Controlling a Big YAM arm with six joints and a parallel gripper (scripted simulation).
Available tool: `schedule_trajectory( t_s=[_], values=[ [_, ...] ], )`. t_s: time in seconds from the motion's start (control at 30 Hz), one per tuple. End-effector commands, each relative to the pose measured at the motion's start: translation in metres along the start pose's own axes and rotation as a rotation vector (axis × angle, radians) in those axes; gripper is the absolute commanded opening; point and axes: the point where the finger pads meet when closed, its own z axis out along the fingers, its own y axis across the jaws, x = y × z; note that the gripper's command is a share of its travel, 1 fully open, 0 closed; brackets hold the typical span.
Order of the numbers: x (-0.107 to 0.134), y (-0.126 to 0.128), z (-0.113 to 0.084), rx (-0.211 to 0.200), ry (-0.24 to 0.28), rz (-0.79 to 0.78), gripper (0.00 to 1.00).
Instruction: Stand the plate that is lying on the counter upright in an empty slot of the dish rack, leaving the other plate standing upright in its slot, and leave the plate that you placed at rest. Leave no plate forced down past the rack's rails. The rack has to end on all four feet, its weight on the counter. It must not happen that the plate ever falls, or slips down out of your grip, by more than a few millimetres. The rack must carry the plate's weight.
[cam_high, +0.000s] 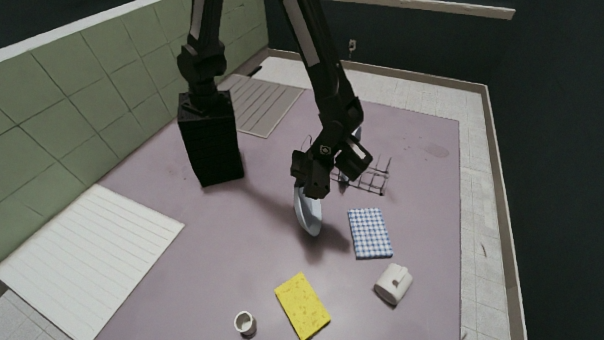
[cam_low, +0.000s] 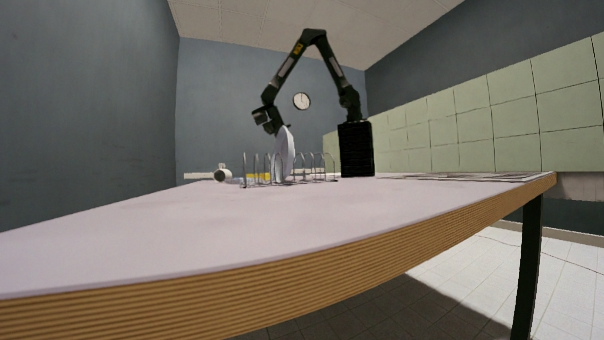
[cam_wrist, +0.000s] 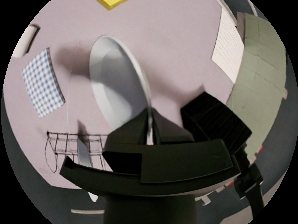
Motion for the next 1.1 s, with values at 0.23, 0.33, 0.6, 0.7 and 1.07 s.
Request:
schedule_trajectory(
  t_s=[0.23,0.33,0.6,0.7,1.07],
  values=[
    [-0.0007,0.003,-0.0009,0.021,0.002,-0.001,0.0],
    [-0.0007,0.003,-0.0009,0.021,0.002,-0.001,0.0],
    [-0.0007,0.003,-0.0009,0.021,0.002,-0.001,0.0],
    [-0.0007,0.003,-0.001,0.021,0.002,-0.001,0.0],
    [-0.0027,0.003,-0.0095,0.005,-0.007,0.002,0.0]
  ],
)
